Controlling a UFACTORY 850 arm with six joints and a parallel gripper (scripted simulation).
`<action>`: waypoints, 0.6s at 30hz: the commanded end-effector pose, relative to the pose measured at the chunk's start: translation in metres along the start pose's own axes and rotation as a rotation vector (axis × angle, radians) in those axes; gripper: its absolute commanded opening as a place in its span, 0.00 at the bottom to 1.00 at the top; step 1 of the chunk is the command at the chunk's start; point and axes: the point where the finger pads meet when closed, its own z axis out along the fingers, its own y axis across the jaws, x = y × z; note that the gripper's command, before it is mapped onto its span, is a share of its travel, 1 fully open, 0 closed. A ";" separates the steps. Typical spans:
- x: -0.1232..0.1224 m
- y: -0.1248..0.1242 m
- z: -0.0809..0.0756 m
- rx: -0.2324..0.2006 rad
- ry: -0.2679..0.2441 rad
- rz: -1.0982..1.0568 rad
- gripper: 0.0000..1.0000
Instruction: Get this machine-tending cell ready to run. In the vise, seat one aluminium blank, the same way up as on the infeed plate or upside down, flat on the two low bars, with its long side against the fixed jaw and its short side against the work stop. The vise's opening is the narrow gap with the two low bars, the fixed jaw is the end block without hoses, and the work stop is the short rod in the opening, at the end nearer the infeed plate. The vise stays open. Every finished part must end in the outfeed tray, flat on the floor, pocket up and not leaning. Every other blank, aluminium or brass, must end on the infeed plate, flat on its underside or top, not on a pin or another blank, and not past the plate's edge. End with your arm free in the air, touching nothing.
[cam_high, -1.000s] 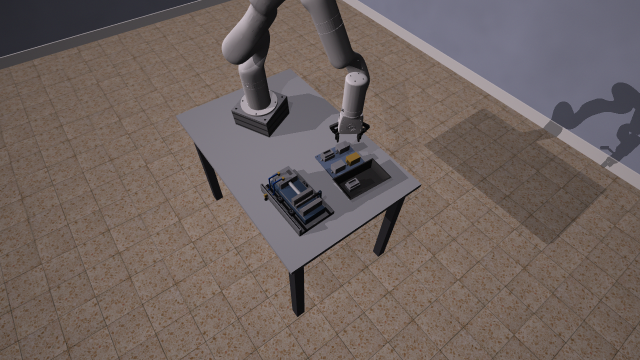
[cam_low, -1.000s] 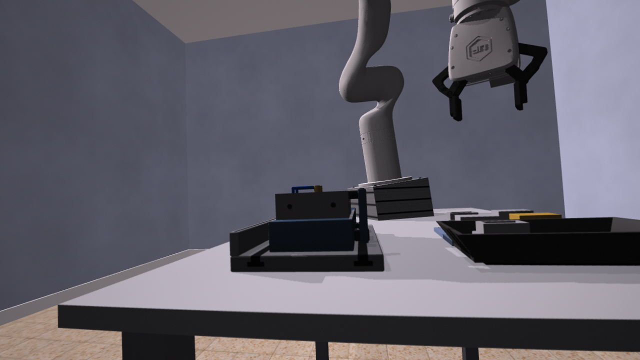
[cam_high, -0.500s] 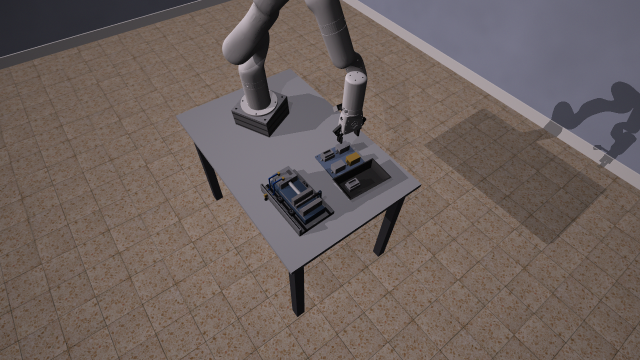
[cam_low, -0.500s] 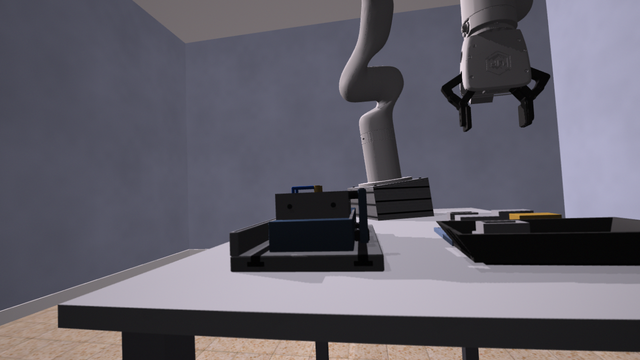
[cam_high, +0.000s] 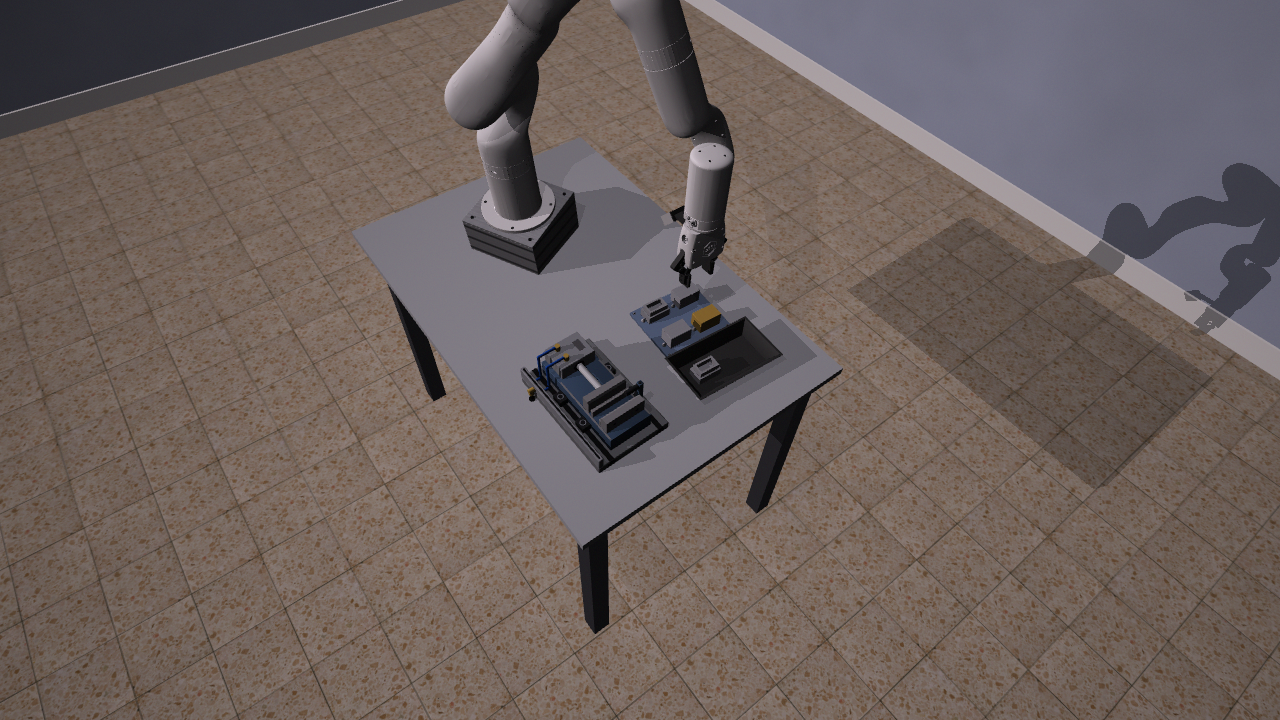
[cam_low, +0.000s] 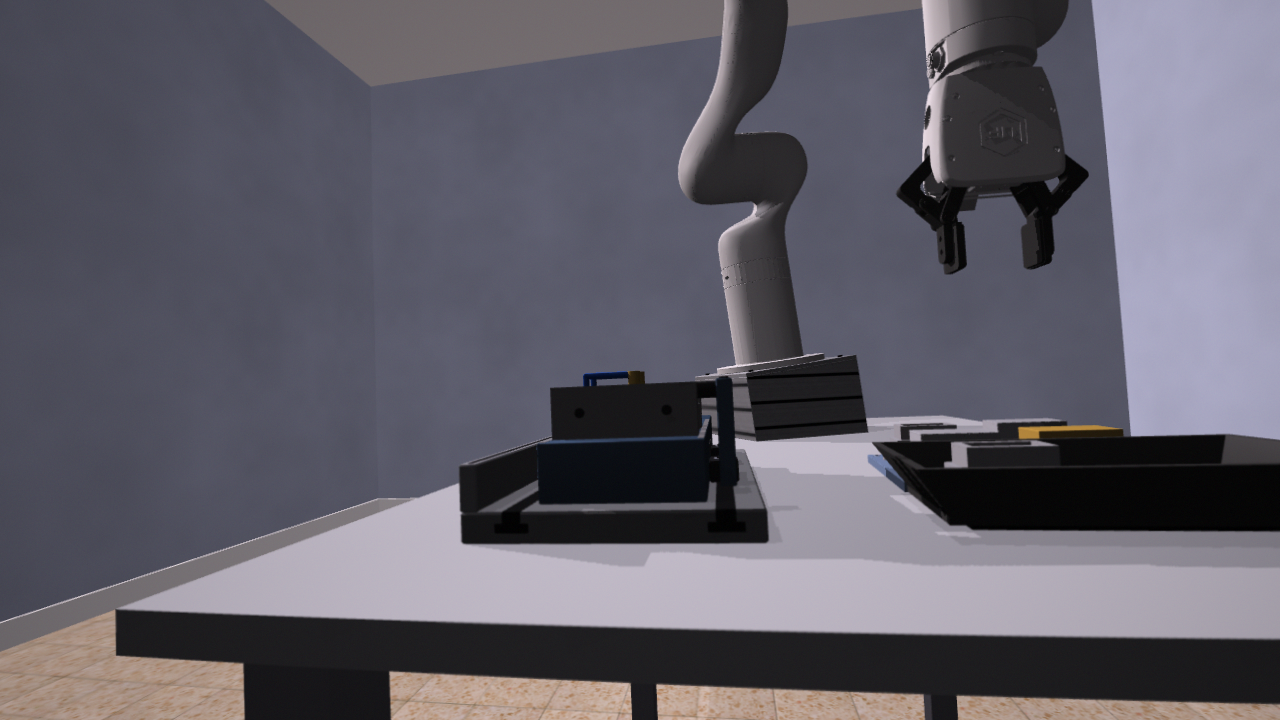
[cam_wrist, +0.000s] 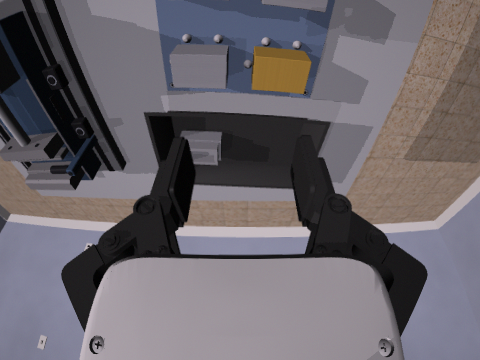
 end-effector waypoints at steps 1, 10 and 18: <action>-0.001 0.000 -0.001 -0.001 -0.002 0.000 0.00; -0.001 0.000 -0.001 -0.001 -0.002 0.000 0.00; -0.001 0.000 -0.001 -0.001 -0.002 0.000 0.00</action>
